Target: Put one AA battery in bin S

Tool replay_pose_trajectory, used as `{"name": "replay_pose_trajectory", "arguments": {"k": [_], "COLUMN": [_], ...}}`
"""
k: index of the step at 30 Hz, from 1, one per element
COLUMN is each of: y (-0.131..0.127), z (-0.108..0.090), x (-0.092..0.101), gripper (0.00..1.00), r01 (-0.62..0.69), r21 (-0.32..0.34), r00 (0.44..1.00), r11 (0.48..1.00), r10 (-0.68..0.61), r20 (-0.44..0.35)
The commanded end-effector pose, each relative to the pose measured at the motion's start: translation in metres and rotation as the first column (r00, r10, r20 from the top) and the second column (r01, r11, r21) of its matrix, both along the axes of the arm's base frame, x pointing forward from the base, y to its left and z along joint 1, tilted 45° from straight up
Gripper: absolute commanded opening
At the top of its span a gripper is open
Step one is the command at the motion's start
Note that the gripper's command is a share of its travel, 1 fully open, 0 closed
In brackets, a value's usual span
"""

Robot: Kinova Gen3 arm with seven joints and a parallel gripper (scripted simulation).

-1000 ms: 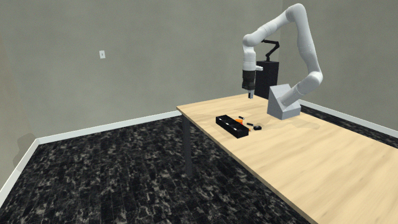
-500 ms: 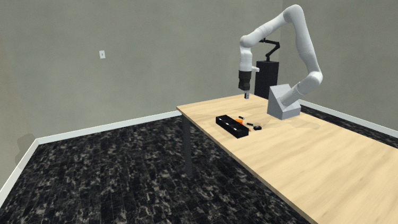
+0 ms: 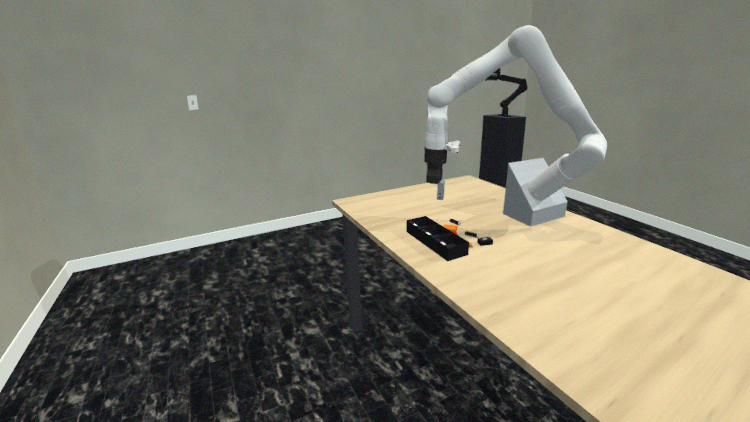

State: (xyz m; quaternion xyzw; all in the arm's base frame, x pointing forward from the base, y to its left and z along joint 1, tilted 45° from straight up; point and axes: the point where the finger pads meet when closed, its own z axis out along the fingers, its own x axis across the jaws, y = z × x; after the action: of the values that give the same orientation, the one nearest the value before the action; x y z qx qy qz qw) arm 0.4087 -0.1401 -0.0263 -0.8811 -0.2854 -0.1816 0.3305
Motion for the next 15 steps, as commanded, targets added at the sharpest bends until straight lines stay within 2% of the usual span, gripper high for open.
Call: {"name": "replay_pose_trajectory", "arguments": {"k": [1,2,4,7,9,15], "y": [0.009,0.009,0.009,0.007,0.006,0.006], "z": [-0.028,-0.035,-0.035,-0.056,-0.070,-0.069], "x": [0.021,0.025,0.025,0.038,0.047,0.047], "gripper": [0.31,0.31,0.31,0.31,0.31,0.31], "r01": [0.098,0.133,0.133,0.242,0.312,0.500], "r21": [0.034,0.035,0.035,0.032,0.024,-0.031], "r00": [0.989,0.980,0.980,0.939,0.900,0.738], "r11": [0.995,0.990,0.990,0.970,0.950,0.865], "r10": [-0.093,-0.126,-0.126,-0.226,-0.287,-0.444], "r20": [-0.119,-0.154,-0.154,-0.260,-0.327,-0.509]}}
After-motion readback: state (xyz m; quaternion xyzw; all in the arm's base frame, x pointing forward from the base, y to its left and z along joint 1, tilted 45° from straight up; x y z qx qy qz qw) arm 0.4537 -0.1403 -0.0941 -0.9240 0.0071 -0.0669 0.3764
